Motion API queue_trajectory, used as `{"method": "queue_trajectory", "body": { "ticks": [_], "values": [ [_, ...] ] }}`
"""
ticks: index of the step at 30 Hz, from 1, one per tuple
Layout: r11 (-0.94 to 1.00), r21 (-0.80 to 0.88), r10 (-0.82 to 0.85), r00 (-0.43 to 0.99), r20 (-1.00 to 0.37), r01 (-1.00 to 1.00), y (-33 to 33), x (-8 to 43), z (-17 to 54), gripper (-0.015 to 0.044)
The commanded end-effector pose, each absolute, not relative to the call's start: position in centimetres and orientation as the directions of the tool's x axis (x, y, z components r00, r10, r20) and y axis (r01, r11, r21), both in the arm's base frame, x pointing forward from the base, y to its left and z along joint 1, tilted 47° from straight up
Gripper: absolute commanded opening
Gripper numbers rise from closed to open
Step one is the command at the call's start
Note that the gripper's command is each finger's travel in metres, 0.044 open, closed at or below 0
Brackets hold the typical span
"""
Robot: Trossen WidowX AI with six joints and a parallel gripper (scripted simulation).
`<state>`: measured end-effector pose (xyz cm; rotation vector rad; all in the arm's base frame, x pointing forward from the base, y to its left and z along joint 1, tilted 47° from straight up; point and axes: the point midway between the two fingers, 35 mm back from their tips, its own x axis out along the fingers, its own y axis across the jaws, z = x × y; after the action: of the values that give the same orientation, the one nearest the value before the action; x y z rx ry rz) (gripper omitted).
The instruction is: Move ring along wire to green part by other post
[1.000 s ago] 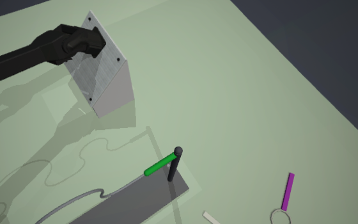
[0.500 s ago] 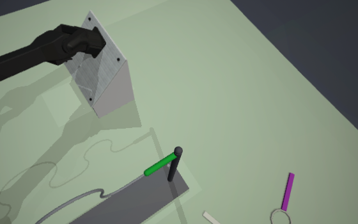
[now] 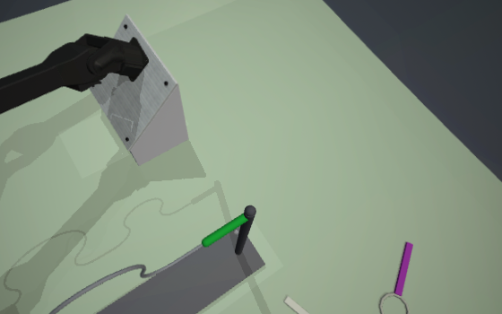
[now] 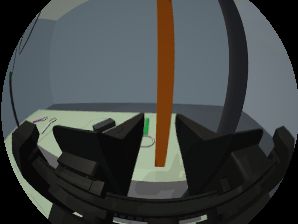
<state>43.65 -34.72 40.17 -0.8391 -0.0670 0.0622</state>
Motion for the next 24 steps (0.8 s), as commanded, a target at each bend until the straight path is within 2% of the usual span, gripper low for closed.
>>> {"method": "queue_trajectory", "body": {
  "ticks": [1,10,24],
  "values": [
    [0.667,-0.745,0.082,0.996,0.035,-0.029,-34.7,43.6,40.2,0.0081],
    [0.667,-0.745,0.082,0.996,0.035,-0.029,-34.7,43.6,40.2,-0.015],
    [0.665,-0.746,0.082,0.996,0.034,-0.029,-33.2,43.5,41.4,-0.015]
  ]
}}
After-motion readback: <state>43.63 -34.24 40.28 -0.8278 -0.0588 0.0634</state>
